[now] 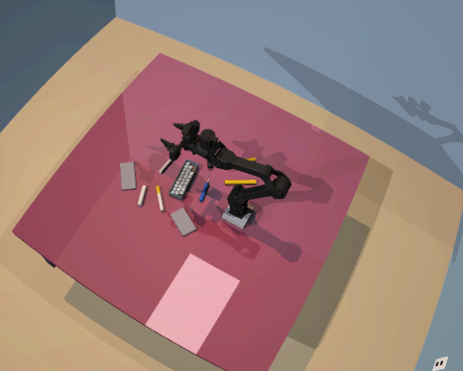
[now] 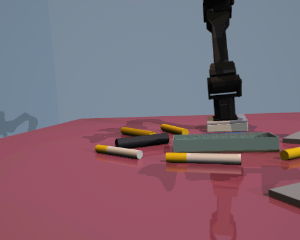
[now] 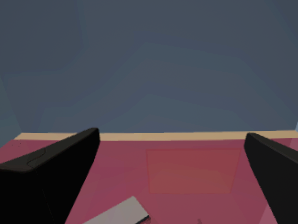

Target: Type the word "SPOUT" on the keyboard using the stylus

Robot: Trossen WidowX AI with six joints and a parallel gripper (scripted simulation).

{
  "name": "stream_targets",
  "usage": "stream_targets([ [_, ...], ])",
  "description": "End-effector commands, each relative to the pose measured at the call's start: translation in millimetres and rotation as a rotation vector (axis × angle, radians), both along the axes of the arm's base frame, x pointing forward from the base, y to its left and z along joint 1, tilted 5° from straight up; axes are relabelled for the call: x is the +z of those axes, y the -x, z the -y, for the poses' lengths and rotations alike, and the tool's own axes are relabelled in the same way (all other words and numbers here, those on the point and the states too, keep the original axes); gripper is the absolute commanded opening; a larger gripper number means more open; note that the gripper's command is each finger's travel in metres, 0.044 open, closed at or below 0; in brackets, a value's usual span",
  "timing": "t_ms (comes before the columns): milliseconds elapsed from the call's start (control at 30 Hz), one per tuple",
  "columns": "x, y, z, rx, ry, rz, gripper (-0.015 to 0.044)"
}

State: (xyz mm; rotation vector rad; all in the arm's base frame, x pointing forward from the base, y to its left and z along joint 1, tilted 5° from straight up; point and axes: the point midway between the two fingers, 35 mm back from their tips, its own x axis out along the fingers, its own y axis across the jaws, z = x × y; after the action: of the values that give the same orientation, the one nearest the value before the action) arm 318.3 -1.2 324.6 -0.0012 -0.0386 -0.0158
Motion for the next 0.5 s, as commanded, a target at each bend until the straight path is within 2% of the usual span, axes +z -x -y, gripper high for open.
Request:
stream_targets([
  [0, -2.5, -1.3, -0.5, 0.001, -0.001, -0.013, 0.0414],
  [233, -100.6, -28.6, -20.0, 0.043, -0.006, -0.494, 0.023],
  [467, -204.4, -5.9, -40.8, 0.071, 0.039, -1.071, 0.0046],
])
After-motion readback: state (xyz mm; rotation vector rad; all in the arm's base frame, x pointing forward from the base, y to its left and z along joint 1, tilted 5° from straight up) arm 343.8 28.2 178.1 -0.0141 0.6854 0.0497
